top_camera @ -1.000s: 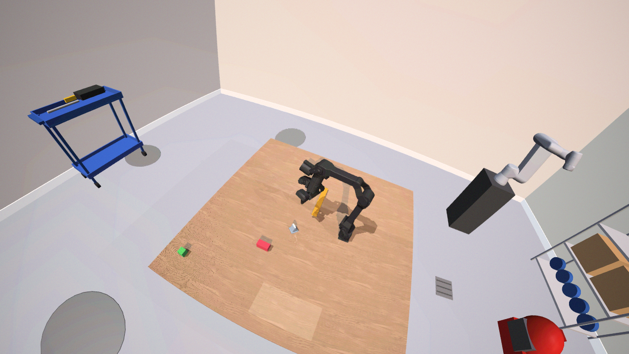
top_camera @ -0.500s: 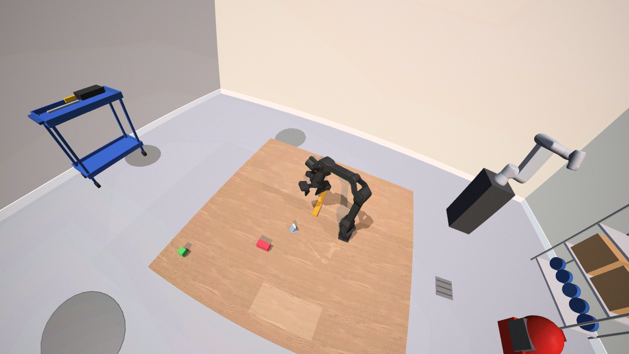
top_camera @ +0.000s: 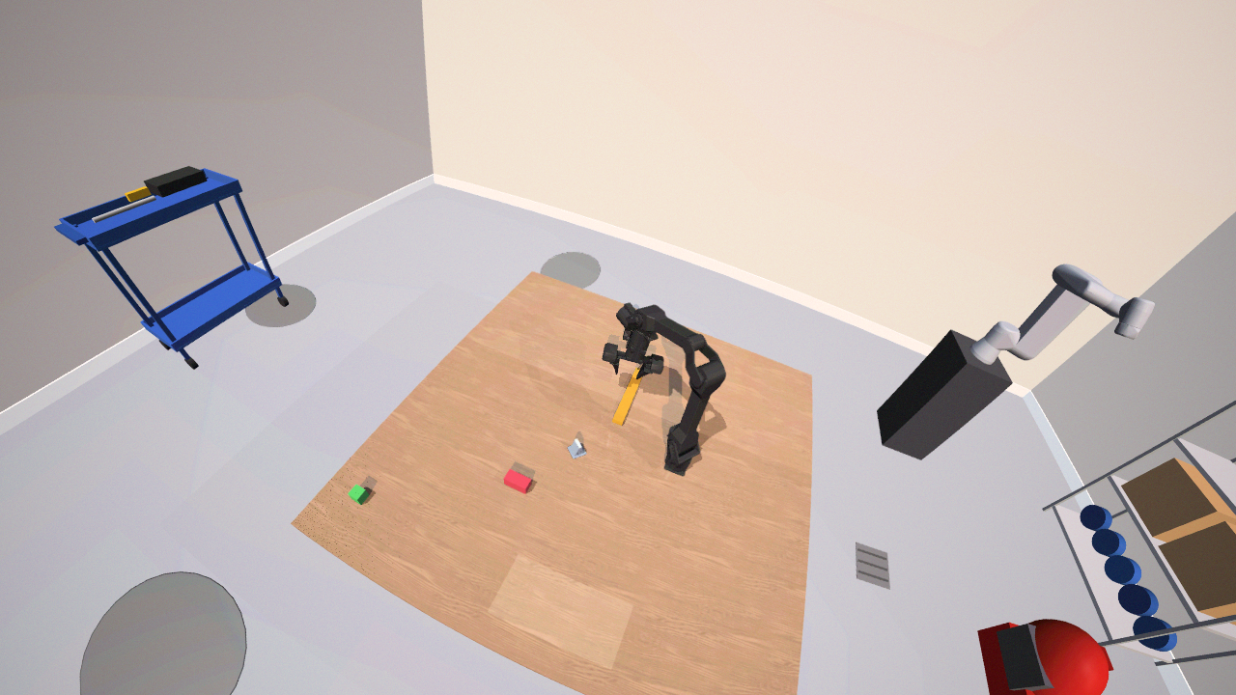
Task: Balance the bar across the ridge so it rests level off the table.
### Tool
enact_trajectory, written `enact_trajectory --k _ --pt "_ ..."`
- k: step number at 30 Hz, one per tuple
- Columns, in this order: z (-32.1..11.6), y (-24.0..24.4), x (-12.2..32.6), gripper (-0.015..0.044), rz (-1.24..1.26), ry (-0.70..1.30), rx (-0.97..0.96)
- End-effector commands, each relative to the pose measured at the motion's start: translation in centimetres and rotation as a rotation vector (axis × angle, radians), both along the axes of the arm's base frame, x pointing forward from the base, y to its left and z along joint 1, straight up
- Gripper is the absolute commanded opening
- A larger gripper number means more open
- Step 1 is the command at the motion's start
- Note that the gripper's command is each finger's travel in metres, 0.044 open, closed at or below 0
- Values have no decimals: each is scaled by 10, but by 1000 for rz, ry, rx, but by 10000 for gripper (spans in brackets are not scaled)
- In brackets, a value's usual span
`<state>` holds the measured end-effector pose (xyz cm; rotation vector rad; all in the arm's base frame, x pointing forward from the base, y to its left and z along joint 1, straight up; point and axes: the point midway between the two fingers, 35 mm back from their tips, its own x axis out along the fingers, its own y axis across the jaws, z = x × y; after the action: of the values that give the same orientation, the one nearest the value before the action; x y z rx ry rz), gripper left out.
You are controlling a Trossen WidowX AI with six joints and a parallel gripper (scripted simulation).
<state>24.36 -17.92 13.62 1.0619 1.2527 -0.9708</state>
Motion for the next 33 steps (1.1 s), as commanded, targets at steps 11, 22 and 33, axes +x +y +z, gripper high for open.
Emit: enact_trajectory --k 11,22,33 --pt "-18 -34 -23 315 -228 61 -13" --pt "-63 -34 -22 315 -228 61 -13" --pt "-67 -35 -22 315 -228 61 -13"
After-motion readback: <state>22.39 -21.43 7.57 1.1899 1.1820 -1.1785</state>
